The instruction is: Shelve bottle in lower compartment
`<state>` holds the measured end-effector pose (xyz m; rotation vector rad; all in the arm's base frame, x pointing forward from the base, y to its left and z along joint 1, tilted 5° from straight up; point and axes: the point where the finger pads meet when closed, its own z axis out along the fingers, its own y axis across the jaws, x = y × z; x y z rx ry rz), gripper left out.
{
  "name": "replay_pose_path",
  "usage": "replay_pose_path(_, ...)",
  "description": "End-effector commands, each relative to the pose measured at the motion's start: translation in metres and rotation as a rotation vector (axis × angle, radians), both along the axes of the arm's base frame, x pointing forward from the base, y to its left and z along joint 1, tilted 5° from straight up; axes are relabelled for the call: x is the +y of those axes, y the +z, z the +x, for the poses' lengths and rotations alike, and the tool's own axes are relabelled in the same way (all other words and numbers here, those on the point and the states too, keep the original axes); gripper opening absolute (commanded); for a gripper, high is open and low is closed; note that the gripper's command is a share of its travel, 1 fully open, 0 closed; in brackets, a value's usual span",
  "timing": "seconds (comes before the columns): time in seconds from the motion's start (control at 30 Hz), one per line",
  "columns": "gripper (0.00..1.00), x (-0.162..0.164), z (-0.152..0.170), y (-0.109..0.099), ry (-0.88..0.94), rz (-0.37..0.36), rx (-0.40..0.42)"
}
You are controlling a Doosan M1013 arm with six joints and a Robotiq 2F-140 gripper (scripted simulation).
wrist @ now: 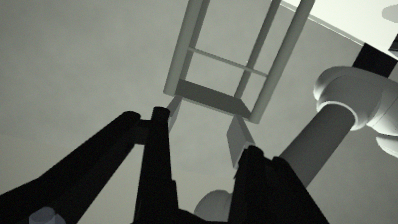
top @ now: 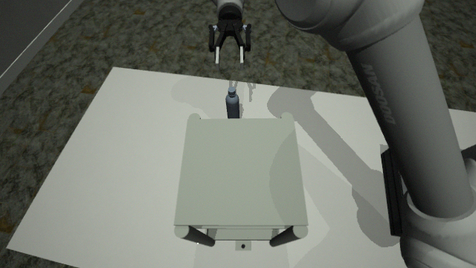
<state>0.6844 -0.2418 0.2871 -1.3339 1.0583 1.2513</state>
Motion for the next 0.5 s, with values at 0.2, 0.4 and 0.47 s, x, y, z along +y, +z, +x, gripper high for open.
replay_pose_path(0.2, 0.40, 0.0005, -0.0001, -0.0002, -0.012, 0.009, 0.013)
replay_pose_path(0.4, 0.40, 0.0006, 0.0001, -0.0021, -0.013, 0.008, 0.013)
replay_pose_path(0.47, 0.40, 0.0006, 0.0001, -0.0033, -0.014, 0.008, 0.012)
